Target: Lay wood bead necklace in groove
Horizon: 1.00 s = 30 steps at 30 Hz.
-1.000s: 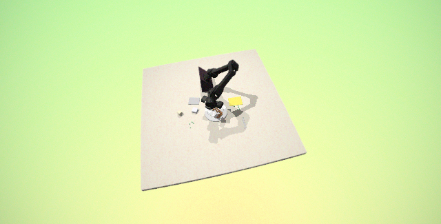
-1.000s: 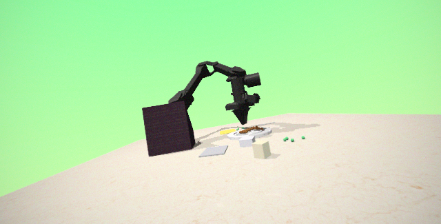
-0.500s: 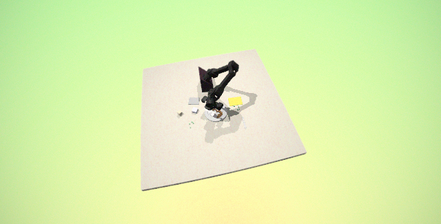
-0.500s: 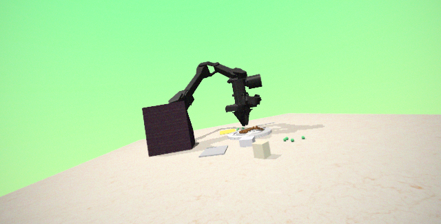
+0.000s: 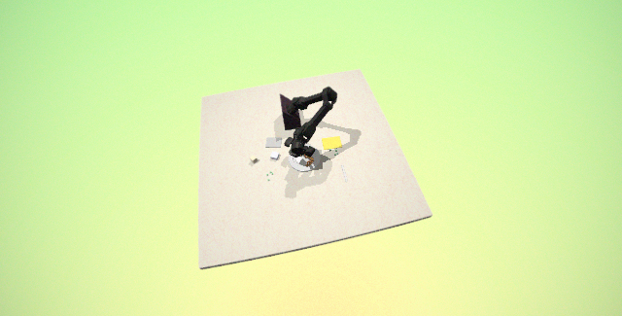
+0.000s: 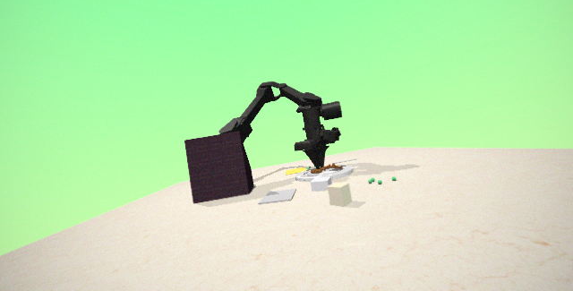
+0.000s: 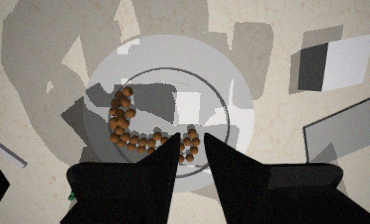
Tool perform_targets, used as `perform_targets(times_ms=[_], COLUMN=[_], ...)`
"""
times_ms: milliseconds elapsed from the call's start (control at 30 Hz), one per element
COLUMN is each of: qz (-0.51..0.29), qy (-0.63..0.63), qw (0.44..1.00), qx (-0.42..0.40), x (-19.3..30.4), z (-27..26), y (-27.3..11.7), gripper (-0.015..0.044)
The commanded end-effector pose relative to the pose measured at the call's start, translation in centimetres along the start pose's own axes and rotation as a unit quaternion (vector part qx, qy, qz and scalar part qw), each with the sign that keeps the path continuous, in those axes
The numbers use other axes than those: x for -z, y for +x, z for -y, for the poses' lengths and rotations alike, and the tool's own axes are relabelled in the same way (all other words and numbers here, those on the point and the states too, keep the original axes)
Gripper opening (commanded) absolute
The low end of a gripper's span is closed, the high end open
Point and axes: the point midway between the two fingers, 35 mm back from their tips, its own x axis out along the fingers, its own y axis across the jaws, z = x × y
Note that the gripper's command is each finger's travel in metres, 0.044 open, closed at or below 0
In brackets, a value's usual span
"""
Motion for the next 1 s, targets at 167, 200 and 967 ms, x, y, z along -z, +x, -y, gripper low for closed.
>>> perform_targets(times_ms=[167, 200, 967], qz=[-0.002, -0.002, -0.002], qy=[0.006, 0.006, 0.002], qw=[1.000, 1.000, 1.000], qx=[-0.002, -0.002, 0.000], x=[0.18, 0.18, 0.14], z=[0.09, 0.09, 0.04], y=[1.38, 1.41, 1.15], gripper=[0.0120, 0.0120, 0.0000])
